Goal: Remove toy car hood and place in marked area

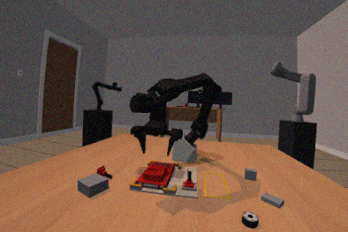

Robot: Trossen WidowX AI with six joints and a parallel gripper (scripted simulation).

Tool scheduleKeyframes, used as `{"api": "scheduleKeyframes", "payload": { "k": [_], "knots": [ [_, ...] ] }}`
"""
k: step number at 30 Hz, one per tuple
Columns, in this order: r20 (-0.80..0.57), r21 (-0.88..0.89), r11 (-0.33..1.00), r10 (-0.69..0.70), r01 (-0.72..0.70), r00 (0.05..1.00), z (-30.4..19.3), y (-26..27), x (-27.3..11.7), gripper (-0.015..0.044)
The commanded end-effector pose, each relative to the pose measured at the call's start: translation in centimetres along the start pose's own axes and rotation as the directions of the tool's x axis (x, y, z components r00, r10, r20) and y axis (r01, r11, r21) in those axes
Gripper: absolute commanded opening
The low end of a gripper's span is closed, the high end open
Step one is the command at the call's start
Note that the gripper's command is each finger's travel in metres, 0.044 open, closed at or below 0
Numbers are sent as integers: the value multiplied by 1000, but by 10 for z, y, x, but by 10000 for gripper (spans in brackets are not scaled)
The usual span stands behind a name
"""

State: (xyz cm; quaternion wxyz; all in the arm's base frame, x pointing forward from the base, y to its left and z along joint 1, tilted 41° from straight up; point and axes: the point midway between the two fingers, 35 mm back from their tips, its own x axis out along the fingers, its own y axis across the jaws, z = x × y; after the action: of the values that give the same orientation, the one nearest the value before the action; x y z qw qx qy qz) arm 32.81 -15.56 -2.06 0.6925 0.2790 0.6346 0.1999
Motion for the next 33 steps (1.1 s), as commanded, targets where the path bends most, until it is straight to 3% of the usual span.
{"api": "scheduleKeyframes", "payload": {
  "k": [1,33],
  "knots": [
    [-5,1,1000,7,-7,1000,-1,-1,6,440],
    [-5,1,1000,8,-8,1000,0,0,25,440]
  ]
}}
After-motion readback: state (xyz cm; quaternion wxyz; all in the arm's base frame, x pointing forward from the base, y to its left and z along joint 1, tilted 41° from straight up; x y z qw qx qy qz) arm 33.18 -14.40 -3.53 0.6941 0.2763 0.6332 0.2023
